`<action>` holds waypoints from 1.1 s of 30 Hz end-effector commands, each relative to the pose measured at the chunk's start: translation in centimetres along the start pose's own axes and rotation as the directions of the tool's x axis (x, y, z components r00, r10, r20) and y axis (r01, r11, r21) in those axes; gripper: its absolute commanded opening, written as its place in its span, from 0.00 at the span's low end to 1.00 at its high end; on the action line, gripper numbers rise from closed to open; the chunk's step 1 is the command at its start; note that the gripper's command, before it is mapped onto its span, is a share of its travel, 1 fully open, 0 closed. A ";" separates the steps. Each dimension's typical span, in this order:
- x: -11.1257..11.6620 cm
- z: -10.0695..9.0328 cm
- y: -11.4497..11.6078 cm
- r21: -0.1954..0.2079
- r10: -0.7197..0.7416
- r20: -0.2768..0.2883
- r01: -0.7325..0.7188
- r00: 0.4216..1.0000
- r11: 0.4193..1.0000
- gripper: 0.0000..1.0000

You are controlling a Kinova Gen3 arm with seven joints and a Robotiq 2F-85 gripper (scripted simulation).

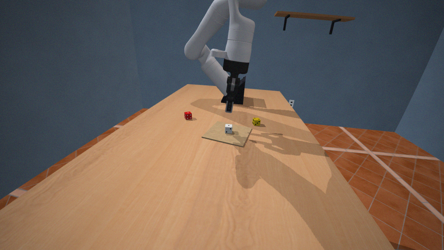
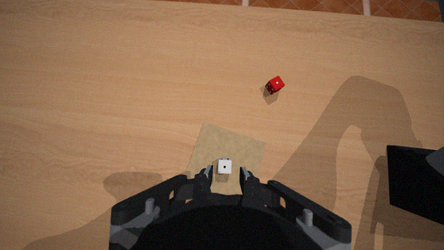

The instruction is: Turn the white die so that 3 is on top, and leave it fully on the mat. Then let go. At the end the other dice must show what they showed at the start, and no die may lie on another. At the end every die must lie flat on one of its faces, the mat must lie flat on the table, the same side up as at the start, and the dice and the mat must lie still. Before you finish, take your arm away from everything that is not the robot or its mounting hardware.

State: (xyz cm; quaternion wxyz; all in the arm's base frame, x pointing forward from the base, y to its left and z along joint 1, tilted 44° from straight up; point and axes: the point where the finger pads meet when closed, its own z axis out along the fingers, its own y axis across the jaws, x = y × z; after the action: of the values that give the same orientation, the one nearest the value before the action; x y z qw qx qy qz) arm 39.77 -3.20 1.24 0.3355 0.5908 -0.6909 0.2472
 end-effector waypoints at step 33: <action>-1.1 0.3 -0.2 0.014 -0.008 -0.431 0.015 0.902 1.000 0.41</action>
State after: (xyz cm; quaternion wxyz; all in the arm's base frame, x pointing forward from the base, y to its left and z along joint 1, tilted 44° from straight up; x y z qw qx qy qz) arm 39.92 -2.66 0.38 0.4731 0.5294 -0.5977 0.3724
